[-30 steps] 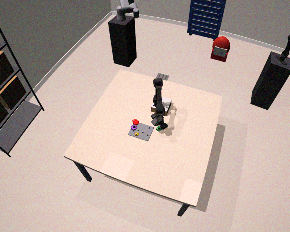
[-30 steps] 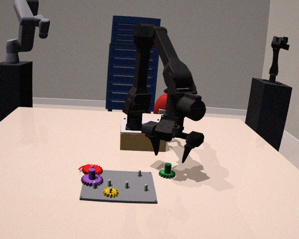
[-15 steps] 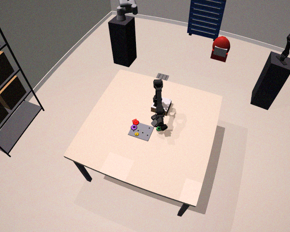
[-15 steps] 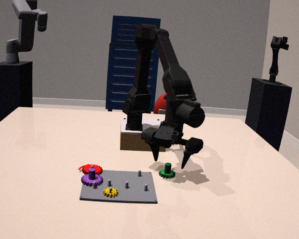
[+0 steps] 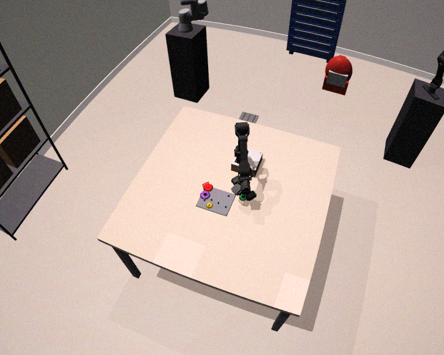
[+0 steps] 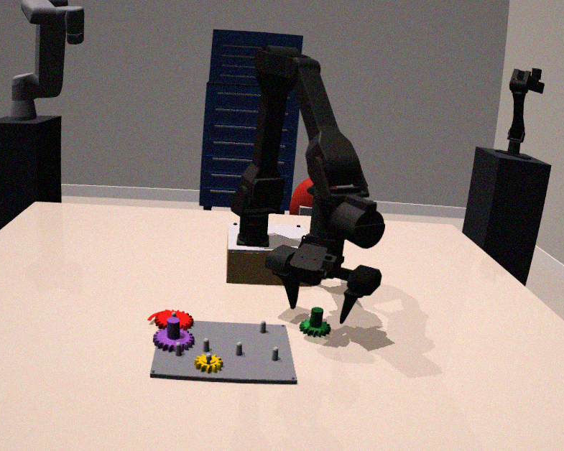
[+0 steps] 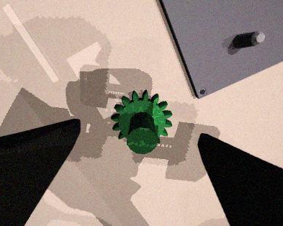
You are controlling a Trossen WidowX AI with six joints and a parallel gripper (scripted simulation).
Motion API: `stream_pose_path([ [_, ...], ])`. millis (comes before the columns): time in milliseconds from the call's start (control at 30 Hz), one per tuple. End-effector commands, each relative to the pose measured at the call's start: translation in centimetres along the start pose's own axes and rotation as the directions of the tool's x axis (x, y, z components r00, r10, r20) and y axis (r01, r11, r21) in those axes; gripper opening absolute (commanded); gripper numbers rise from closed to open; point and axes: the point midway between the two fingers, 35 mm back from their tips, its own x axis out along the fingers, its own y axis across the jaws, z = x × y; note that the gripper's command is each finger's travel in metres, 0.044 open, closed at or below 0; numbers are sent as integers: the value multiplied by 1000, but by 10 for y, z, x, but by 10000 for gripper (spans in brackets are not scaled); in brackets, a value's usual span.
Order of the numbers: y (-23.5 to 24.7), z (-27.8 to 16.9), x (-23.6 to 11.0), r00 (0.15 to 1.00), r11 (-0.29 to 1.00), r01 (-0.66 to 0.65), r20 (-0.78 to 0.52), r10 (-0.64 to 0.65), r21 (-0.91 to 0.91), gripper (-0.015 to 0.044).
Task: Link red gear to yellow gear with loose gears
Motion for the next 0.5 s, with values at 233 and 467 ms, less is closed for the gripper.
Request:
stream_pose_path([
  [233, -1, -1, 2, 1000, 1000, 2, -6, -2, 2, 204],
  [467, -1, -1, 2, 1000, 1000, 2, -6, -2, 2, 59],
])
